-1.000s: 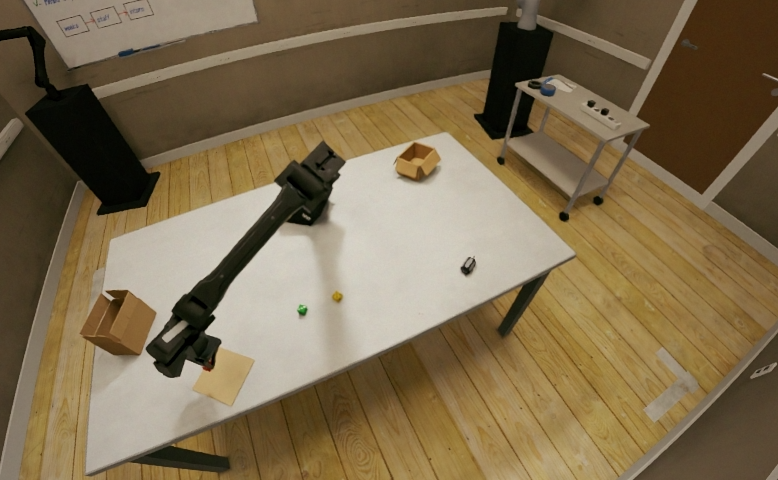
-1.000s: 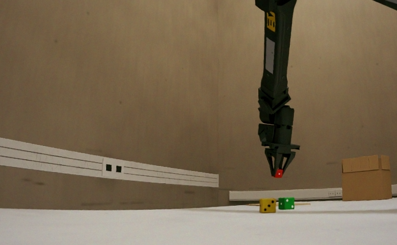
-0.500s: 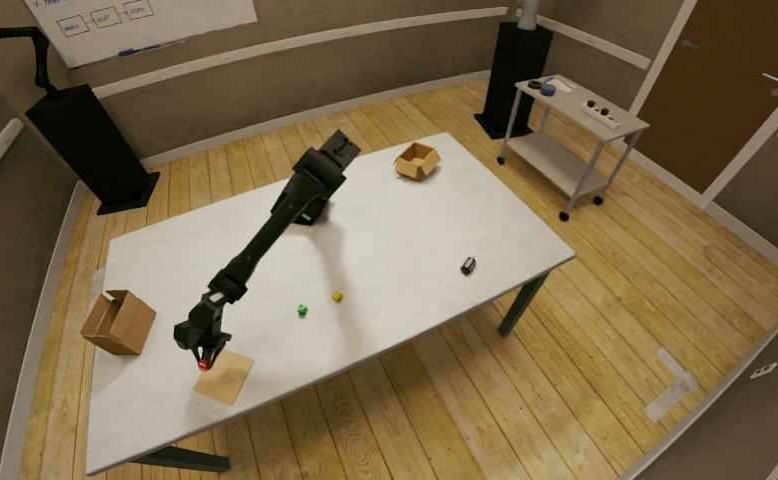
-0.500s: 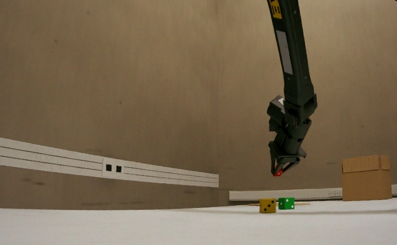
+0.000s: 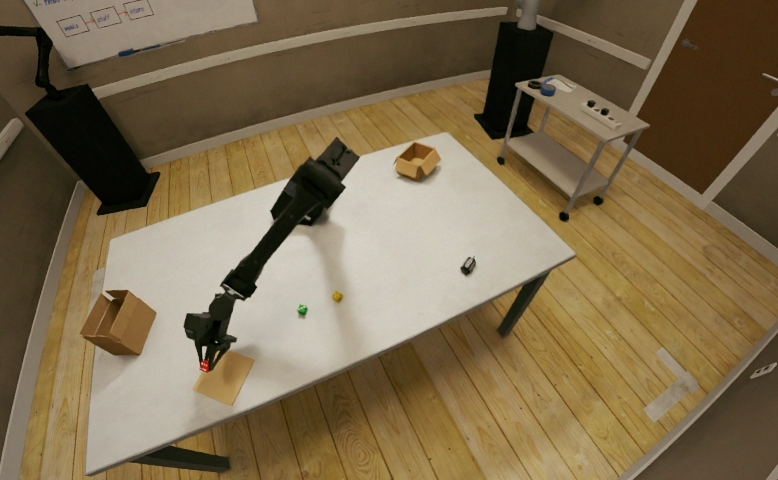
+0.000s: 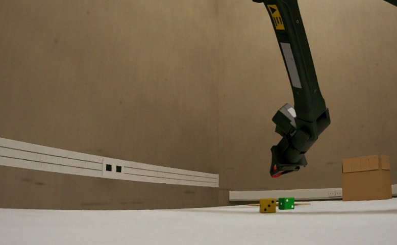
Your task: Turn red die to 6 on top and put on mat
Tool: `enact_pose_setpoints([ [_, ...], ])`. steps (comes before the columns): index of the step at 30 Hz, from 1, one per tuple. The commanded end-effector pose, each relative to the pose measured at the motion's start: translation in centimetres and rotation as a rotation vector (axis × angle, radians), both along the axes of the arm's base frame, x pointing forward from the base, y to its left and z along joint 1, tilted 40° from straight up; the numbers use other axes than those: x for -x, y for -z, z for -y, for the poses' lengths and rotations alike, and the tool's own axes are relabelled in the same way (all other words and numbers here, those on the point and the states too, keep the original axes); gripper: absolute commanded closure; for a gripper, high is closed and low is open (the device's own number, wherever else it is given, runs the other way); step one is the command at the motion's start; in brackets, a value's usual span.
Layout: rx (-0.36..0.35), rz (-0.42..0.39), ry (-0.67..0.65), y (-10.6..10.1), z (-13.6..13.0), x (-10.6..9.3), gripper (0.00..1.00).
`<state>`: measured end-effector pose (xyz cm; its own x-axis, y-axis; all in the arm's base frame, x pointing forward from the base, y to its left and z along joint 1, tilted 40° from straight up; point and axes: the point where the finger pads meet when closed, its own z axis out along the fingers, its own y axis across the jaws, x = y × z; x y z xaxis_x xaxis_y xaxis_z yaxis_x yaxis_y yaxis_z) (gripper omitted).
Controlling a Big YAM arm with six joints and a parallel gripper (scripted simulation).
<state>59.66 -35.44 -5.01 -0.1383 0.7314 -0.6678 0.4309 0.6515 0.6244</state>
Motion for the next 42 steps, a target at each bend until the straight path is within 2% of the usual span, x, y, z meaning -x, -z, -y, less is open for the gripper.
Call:
enact_pose_setpoints([
  [1,0.004,0.047,0.031,-2.5,1.7,-0.4,0.8],
  [4,-0.009,0.028,0.014,-0.3,0.3,-0.8,0.8],
  [5,-0.008,0.029,0.003,-0.2,-0.4,-1.3,0.8],
  [12,0.0,0.041,0.003,0.2,-0.8,-2.2,0.8],
  [26,-0.004,0.039,0.003,4.0,-3.6,-3.5,0.8],
  [28,-0.004,0.039,0.003,4.0,-3.6,-3.5,0.8],
  [29,0.013,0.067,0.043,1.9,-0.8,-2.8,0.8],
  [31,-0.003,0.041,0.022,4.3,-2.7,-3.0,0.8],
  [32,-0.005,0.039,0.012,4.6,-3.4,-3.4,0.8],
  [33,-0.005,0.039,0.003,4.6,-4.0,-3.6,0.8],
  [38,-0.01,0.03,0.014,5.0,-3.5,-3.2,0.8],
  [42,-0.001,0.046,0.013,3.8,-3.3,-3.5,0.8],
])
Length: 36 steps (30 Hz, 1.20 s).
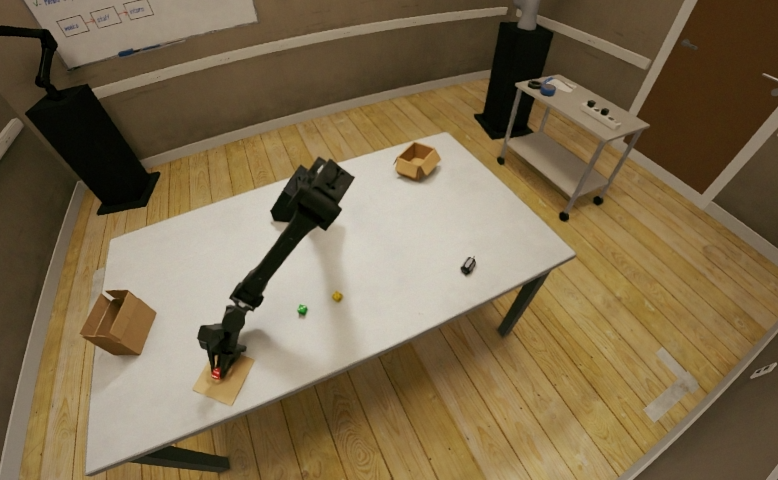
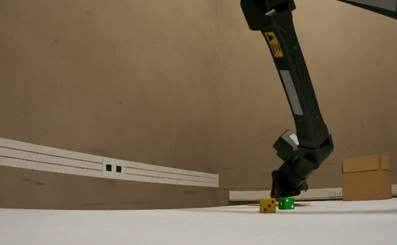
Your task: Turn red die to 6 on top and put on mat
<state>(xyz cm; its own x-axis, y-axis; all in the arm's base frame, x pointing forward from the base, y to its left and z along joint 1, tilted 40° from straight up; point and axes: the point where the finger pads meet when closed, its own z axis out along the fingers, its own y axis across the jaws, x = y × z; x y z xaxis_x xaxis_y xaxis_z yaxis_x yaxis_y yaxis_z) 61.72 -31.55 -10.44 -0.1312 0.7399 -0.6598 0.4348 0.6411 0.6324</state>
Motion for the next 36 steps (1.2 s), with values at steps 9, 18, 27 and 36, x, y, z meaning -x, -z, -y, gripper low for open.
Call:
enact_pose_setpoints([
  [9,0.01,0.044,0.006,-1.65,0.59,-1.47,0.8],
  [18,0.01,0.044,0.006,-1.65,0.59,-1.47,0.8],
  [27,0.01,0.044,0.006,-1.65,0.59,-1.47,0.8],
  [36,0.009,0.043,0.001,-1.25,0.24,-1.61,0.8],
])
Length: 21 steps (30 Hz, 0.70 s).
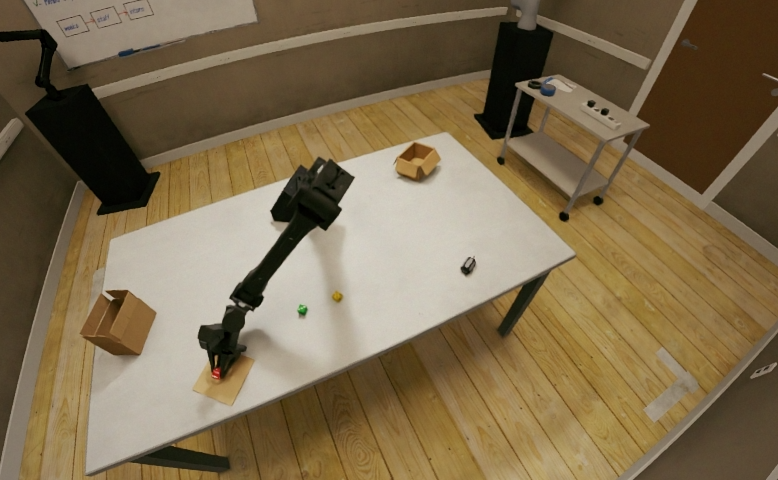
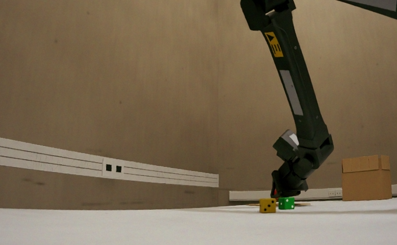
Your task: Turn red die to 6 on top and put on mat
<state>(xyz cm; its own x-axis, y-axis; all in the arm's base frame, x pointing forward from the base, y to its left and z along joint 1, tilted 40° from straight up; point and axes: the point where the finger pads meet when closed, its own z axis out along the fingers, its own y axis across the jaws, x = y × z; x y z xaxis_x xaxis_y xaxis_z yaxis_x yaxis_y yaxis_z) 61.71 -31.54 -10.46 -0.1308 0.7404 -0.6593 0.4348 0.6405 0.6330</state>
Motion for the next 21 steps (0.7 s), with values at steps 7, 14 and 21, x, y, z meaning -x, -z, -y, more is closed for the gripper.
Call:
enact_pose_setpoints([
  [7,0.004,0.033,-0.003,-0.3,-0.4,-1.7,0.8],
  [14,0.01,0.043,-0.006,-0.7,-0.6,-2.1,0.8],
  [21,0.002,0.03,0.013,0.1,0.4,-1.3,0.8],
])
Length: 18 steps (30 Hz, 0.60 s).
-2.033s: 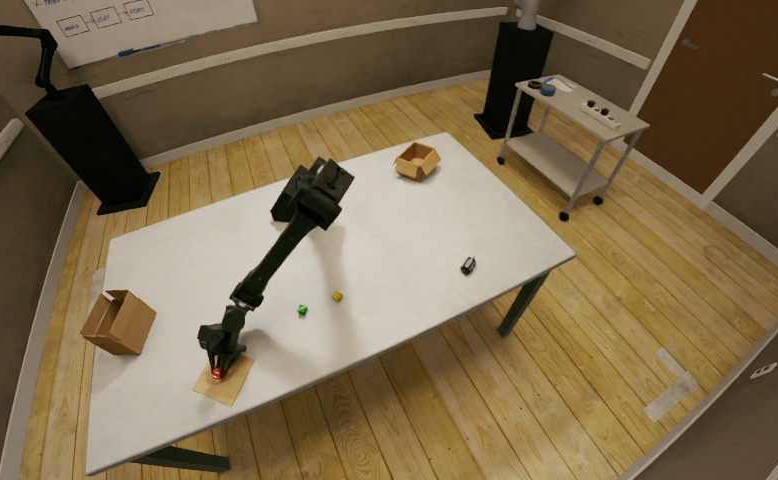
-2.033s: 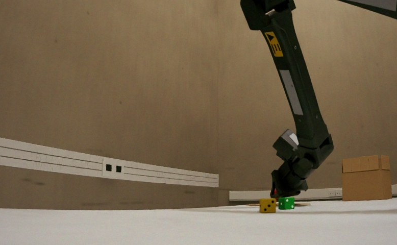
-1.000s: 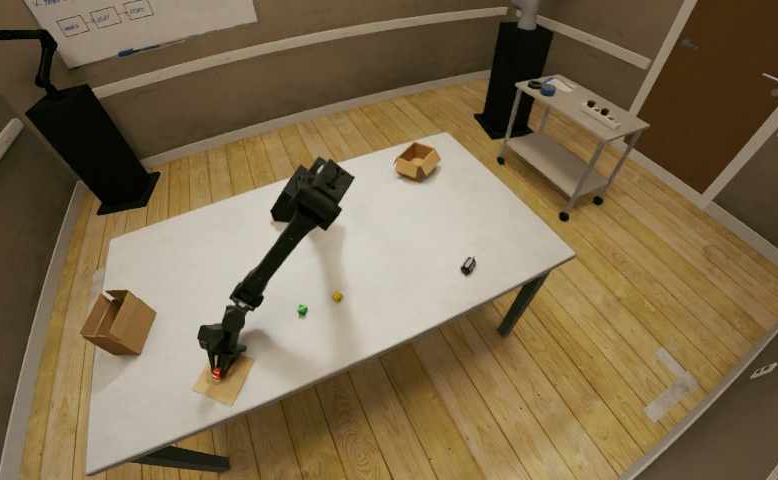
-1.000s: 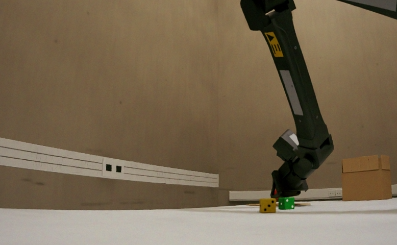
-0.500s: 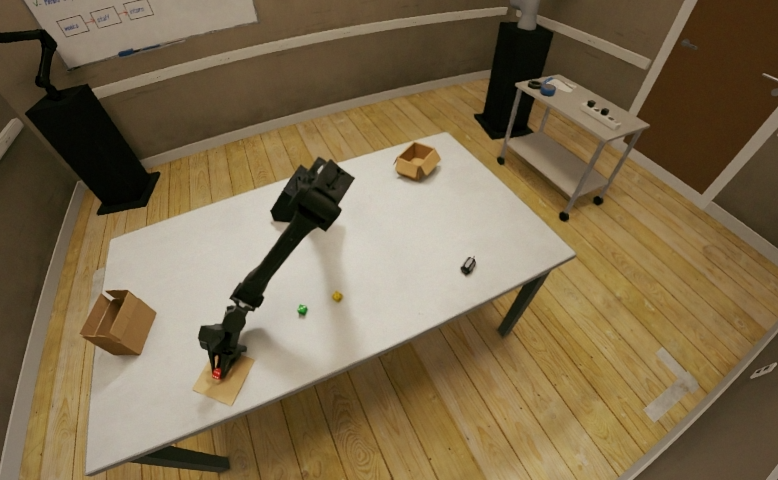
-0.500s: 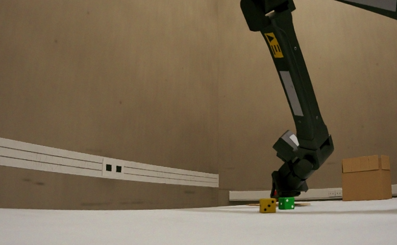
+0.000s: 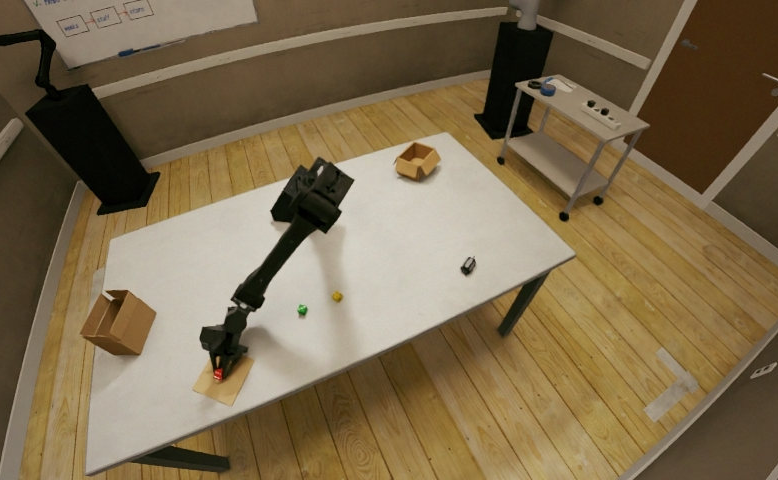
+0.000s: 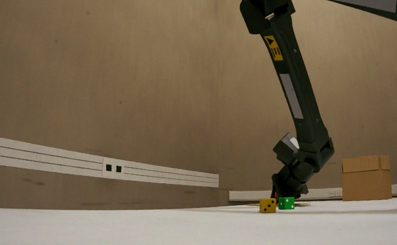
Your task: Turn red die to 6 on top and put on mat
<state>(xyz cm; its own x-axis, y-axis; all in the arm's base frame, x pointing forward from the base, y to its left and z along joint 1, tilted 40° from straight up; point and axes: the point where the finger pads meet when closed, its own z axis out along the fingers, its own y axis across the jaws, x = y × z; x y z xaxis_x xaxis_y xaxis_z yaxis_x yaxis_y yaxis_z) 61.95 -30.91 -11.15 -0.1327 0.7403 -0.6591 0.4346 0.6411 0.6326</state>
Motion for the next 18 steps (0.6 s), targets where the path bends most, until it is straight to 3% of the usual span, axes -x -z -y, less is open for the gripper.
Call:
enact_pose_setpoints([
  [1,0.003,0.033,0.014,-0.72,1.02,-1.11,0.8],
  [18,0.004,0.035,0.014,-0.87,1.04,-1.15,0.8],
])
